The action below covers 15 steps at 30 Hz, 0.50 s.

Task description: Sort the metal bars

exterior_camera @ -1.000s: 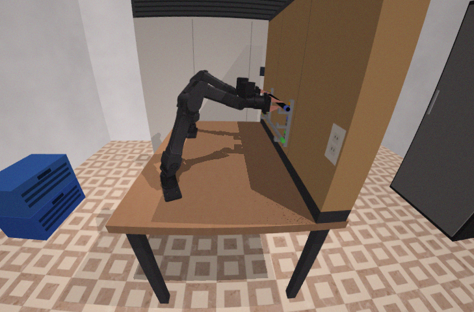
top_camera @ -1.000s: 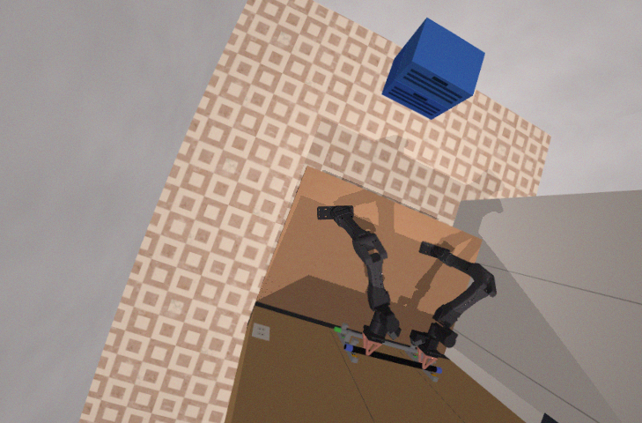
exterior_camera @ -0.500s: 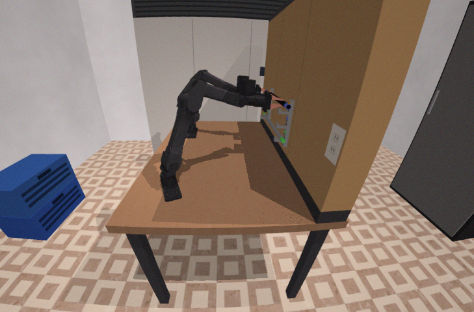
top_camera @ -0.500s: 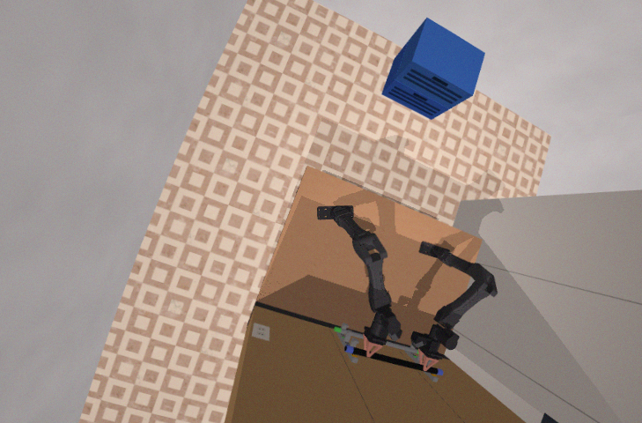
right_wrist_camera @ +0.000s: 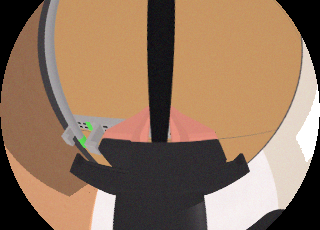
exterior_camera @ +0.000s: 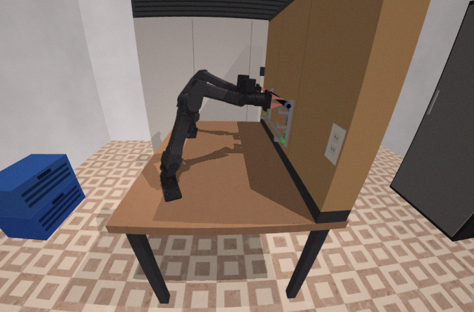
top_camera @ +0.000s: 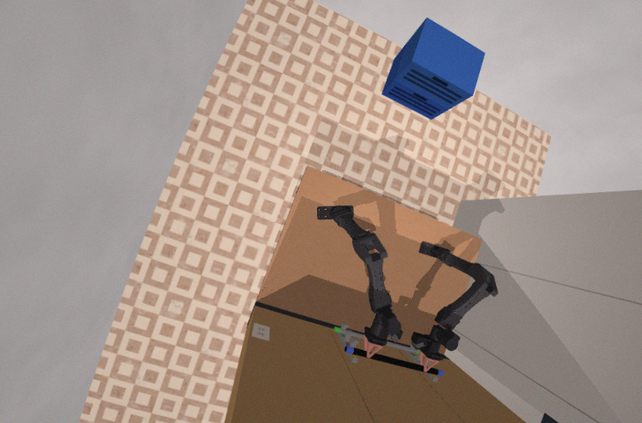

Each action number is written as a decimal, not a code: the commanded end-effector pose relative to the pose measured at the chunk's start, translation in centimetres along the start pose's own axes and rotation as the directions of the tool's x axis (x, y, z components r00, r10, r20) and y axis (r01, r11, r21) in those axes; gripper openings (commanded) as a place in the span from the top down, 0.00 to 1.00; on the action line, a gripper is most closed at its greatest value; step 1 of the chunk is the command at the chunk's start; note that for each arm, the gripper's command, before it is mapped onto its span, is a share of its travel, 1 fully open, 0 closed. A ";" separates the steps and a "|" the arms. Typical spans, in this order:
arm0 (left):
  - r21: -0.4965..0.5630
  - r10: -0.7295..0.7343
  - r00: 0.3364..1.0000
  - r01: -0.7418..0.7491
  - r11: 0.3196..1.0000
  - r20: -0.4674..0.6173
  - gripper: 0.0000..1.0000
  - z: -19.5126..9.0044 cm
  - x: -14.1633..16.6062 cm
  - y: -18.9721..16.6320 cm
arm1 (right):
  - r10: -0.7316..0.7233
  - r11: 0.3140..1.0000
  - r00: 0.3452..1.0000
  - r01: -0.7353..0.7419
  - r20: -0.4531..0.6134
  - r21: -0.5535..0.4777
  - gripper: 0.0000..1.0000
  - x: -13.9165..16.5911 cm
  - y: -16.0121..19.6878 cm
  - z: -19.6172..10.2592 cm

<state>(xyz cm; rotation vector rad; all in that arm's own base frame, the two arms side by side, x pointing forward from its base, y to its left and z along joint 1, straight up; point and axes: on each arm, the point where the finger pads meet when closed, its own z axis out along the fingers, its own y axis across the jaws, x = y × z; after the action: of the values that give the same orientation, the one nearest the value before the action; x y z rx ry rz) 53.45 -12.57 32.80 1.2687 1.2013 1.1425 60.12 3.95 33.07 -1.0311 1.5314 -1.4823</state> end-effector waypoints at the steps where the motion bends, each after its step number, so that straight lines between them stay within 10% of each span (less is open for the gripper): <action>1: -0.047 0.003 1.000 -0.003 0.999 0.000 1.00 -0.6 0.5 3.1 | 0.016 0.999 1.000 -0.016 0.006 0.042 1.00 0.2 -2.5 -0.2; 15: -0.047 0.003 1.000 -0.003 0.999 0.000 1.00 -0.7 0.5 3.4 | 0.016 0.999 1.000 -0.016 0.006 0.042 1.00 0.2 -2.6 -0.3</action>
<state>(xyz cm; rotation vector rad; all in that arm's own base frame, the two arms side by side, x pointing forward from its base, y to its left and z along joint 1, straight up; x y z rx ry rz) 53.48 -12.58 32.96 1.2727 1.2036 1.1414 60.12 3.94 33.16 -1.0292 1.5331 -1.4810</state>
